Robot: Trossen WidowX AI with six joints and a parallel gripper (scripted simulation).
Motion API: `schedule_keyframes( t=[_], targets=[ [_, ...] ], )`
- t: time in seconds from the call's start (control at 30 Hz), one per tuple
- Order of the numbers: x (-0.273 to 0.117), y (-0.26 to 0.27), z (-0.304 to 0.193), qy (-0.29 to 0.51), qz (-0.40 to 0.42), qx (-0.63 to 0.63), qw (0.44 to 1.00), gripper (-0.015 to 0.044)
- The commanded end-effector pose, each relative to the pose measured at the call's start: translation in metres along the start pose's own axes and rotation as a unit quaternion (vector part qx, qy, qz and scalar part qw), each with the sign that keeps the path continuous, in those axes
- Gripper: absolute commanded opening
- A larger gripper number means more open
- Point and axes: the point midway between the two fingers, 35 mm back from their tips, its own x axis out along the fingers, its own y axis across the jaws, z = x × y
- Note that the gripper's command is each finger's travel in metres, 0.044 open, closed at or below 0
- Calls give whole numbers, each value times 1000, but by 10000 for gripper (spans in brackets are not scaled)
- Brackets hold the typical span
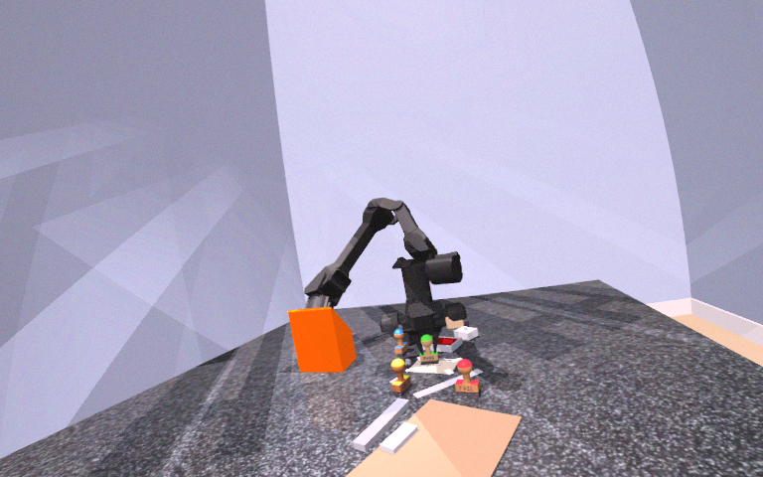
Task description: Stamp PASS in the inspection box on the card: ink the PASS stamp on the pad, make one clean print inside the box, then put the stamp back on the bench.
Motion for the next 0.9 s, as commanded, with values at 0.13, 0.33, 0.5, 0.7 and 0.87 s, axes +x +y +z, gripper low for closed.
schedule_keyframes(
  t=[0.13,0.33,0.5,0.7,0.87],
  targets=[
    [-5,1,0,-1,1,-4,1000,0],
    [-8,2,0,-1,1,-4,1000,0],
    [-16,2,1,-2,1,-3,1000,0],
    [-26,3,2,-3,1,-3,1000,0],
    [-34,3,2,-3,1,-3,1000,0]
  ],
)
